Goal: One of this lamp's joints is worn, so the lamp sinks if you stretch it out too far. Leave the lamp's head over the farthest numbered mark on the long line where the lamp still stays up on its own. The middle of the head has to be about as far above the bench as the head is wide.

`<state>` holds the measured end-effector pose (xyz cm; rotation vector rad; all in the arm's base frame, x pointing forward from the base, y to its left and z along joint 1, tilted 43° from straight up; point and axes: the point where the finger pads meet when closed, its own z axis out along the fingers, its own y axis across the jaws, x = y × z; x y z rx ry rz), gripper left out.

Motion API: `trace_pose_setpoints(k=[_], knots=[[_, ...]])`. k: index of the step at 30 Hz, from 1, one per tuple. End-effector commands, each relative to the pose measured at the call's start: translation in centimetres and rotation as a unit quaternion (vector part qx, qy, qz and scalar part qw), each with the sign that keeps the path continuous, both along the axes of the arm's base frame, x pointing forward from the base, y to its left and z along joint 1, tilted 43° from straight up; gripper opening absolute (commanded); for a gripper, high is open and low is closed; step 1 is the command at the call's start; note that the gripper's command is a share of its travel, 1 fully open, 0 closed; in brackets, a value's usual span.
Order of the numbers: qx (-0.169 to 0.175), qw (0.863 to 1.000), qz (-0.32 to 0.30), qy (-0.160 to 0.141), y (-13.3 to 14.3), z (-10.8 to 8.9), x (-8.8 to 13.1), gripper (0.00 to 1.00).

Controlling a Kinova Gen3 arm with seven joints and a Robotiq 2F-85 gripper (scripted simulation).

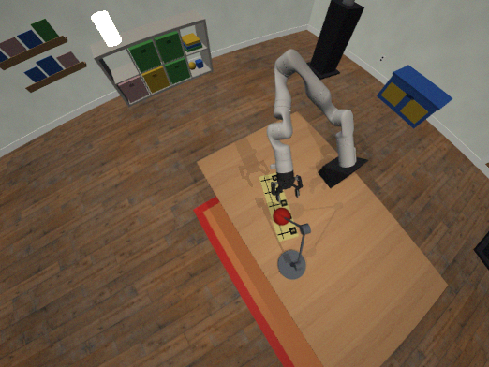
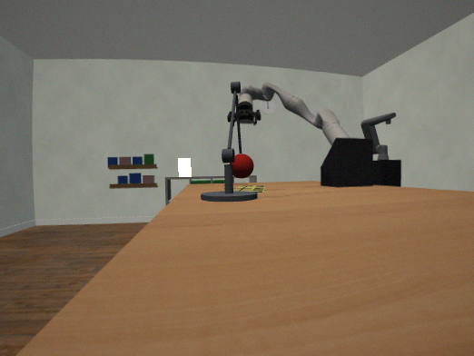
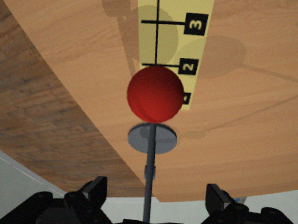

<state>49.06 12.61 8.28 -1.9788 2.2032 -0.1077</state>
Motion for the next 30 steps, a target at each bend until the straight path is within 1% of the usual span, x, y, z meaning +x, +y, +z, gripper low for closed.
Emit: trace_pose_setpoints(k=[1, 10, 30], knots=[[0.000, 1.000, 0.001, 0.000, 0.09, 0.02, 0.00, 1.00], [0.000, 1.000, 0.002, 0.004, 0.23, -0.45, -0.19, 1.00], [0.000, 1.000, 0.002, 0.003, 0.20, -0.36, -0.14, 1.00]])
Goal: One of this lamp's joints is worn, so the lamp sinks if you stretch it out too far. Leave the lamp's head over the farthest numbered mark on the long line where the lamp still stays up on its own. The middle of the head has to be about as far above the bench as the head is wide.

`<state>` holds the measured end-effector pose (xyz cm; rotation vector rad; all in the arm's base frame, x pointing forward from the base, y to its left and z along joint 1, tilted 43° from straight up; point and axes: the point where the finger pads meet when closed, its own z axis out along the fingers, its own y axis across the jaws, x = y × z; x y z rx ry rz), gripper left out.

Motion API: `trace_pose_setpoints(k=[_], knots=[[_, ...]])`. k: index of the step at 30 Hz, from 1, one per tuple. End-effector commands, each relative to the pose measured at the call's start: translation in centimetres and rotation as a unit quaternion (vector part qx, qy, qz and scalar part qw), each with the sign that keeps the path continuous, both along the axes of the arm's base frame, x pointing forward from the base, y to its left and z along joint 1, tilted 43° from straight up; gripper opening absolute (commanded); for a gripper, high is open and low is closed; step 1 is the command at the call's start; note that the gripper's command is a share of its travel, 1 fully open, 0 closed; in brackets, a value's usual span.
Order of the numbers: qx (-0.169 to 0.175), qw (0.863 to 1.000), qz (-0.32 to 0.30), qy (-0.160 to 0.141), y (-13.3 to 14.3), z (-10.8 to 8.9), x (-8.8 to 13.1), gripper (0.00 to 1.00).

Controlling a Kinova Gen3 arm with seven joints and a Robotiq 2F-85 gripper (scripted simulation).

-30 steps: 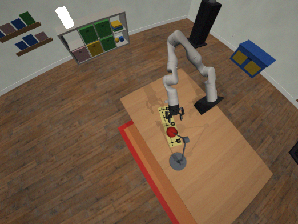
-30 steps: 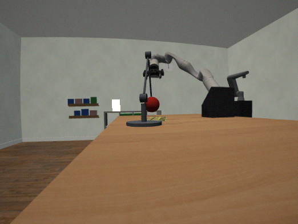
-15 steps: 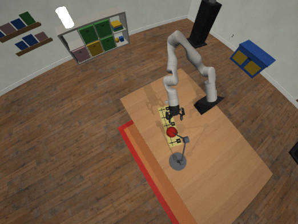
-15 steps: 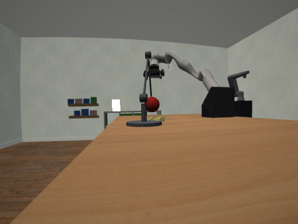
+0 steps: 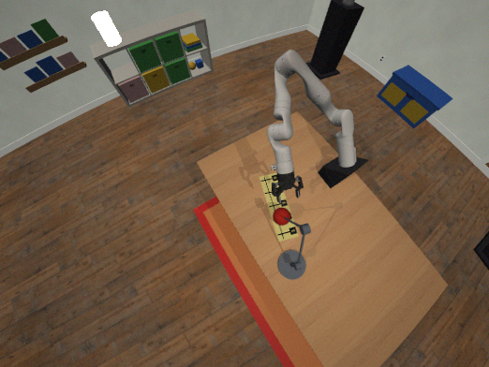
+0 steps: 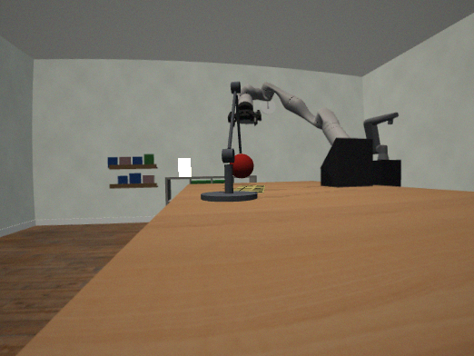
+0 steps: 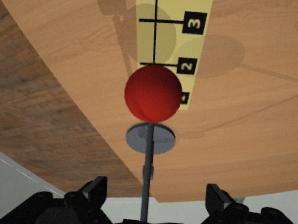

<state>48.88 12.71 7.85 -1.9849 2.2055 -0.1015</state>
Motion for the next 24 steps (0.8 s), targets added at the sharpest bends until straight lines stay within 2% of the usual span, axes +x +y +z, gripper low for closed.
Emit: trace_pose_setpoints(k=[1, 16, 24], knots=[[0.000, 1.000, 0.001, -0.001, 0.09, 0.08, 0.03, 1.00], [0.000, 1.000, 0.001, -0.001, 0.10, 0.07, 0.02, 1.00], [-0.041, 0.999, -0.014, -0.007, 0.97, 0.32, 0.57, 1.00]])
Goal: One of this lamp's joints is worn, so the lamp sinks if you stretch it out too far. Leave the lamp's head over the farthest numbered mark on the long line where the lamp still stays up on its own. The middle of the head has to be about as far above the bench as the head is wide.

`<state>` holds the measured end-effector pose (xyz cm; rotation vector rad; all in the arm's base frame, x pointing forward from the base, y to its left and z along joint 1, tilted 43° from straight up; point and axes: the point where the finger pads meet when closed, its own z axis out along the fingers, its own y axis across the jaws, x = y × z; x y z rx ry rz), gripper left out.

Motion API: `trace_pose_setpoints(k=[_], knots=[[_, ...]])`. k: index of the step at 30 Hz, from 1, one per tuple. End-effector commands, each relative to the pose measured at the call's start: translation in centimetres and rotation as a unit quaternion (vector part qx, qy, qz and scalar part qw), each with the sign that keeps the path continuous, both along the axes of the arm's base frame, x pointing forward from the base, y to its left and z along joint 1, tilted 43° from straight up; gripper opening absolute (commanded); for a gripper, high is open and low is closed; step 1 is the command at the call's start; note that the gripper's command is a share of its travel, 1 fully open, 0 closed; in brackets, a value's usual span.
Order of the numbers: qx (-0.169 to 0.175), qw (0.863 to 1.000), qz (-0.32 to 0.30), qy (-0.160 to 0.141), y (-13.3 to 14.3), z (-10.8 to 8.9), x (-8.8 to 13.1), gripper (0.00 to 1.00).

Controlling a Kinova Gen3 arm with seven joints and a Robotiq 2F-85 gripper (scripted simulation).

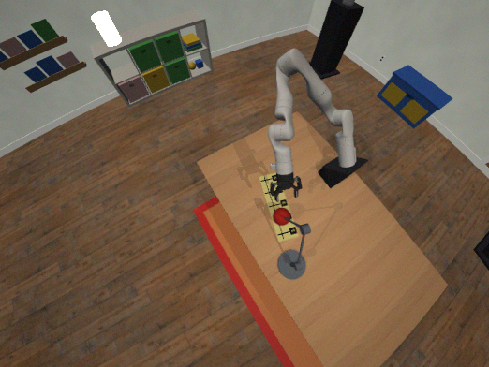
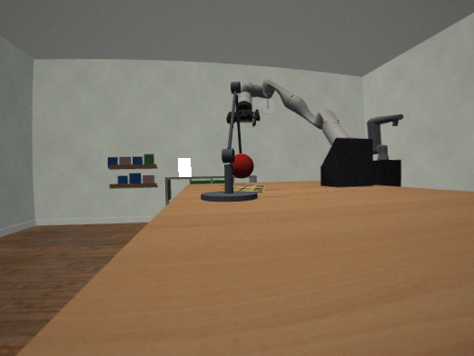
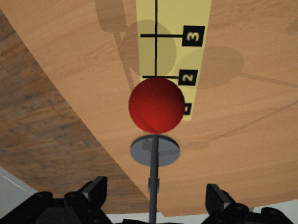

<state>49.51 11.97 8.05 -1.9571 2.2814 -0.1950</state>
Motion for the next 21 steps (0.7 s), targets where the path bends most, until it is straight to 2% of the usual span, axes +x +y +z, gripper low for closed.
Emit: trace_pose_setpoints(k=[1, 7, 9, 21], knots=[[-0.012, 1.000, 0.011, -0.003, 1.8, 0.2, 0.0, 1.00], [-0.043, 0.999, 0.000, -0.008, 2.5, 0.4, 0.4, 1.00], [-0.043, 0.999, 0.000, -0.008, 2.5, 0.4, 0.4, 1.00], [-0.042, 0.999, -0.006, -0.008, 1.5, -2.7, 1.2, 1.00]])
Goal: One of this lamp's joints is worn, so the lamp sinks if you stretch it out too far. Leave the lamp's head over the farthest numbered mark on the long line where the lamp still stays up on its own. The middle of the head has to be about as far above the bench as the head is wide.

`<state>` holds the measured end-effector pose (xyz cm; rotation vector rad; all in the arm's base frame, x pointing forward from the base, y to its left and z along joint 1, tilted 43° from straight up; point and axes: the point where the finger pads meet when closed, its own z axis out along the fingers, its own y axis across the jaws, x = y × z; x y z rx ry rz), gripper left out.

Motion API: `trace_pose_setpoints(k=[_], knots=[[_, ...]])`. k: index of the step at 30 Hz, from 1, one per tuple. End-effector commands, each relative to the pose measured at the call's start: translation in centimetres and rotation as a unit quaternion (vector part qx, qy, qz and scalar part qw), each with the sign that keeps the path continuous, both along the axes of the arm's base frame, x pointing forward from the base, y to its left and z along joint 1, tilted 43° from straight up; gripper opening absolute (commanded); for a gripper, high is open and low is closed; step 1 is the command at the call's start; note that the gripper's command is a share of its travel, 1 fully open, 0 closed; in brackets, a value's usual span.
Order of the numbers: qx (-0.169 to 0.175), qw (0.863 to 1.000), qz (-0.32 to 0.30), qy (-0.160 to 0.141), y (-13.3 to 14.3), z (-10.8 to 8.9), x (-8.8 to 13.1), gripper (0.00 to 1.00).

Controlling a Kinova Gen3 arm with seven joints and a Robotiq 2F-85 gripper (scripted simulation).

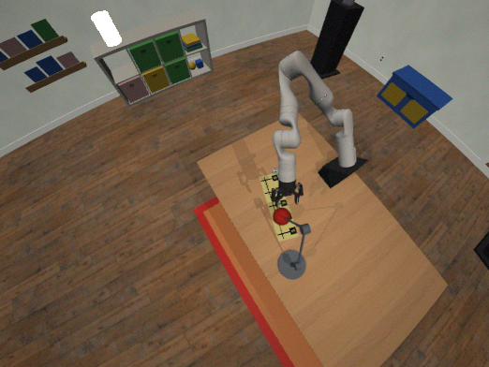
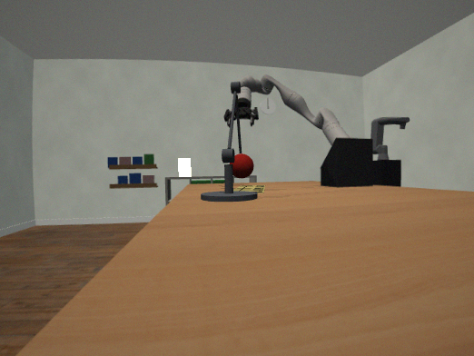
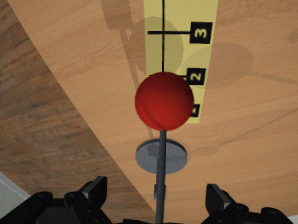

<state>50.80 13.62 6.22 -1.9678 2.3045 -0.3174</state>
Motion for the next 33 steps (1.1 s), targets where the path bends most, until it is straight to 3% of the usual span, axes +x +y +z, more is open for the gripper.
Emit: trace_pose_setpoints(k=[1, 33], knots=[[-0.001, 1.000, -0.001, 0.005, -0.2, -1.1, -0.1, 1.00], [0.000, 1.000, 0.004, -0.002, -0.3, -7.6, 1.7, 1.00]])
